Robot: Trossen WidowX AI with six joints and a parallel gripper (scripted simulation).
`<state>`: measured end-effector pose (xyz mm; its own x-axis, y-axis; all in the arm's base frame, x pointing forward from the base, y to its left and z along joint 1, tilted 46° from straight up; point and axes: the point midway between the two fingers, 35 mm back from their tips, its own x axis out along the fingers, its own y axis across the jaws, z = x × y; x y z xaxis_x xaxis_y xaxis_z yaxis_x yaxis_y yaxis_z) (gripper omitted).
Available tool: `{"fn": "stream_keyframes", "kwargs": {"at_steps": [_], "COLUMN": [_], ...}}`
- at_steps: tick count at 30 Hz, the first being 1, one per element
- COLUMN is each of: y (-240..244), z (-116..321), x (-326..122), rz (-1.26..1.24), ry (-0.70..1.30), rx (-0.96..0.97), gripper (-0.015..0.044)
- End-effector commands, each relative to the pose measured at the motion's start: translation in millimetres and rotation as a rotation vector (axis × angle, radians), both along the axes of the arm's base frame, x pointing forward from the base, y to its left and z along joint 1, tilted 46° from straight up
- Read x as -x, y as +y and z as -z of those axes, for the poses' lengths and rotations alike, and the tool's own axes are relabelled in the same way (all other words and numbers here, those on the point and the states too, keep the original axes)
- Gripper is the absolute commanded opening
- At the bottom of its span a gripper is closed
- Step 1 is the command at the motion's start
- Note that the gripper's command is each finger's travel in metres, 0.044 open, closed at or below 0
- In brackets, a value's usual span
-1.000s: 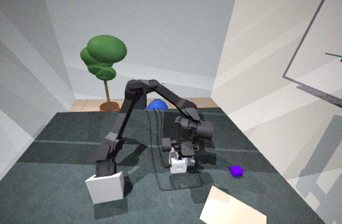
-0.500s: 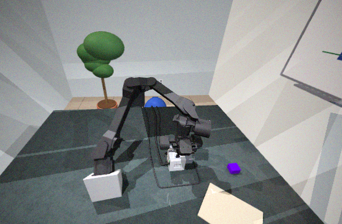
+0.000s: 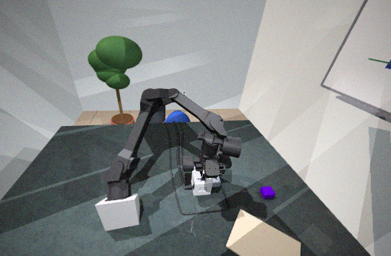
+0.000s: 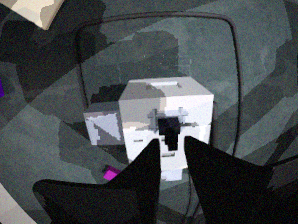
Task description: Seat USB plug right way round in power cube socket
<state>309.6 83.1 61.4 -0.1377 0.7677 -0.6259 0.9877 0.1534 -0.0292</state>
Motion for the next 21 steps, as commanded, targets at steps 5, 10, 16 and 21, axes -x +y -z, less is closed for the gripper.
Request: {"fn": "stream_keyframes", "kwargs": {"at_steps": [5, 10, 16, 21], "y": [-0.3, -0.3, -1.6, -5.2], "z": [0.1, 0.1, -1.3, -4.7], "x": [0.0, 0.0, -0.3, -0.9], "rz": [0.001, 0.001, 0.001, 0.001], "ry": [0.001, 0.001, 0.001, 0.001], "rx": [0.0, 0.0, 0.0, 0.0], "gripper": [0.0095, 0.0095, 0.0095, 0.0095]}}
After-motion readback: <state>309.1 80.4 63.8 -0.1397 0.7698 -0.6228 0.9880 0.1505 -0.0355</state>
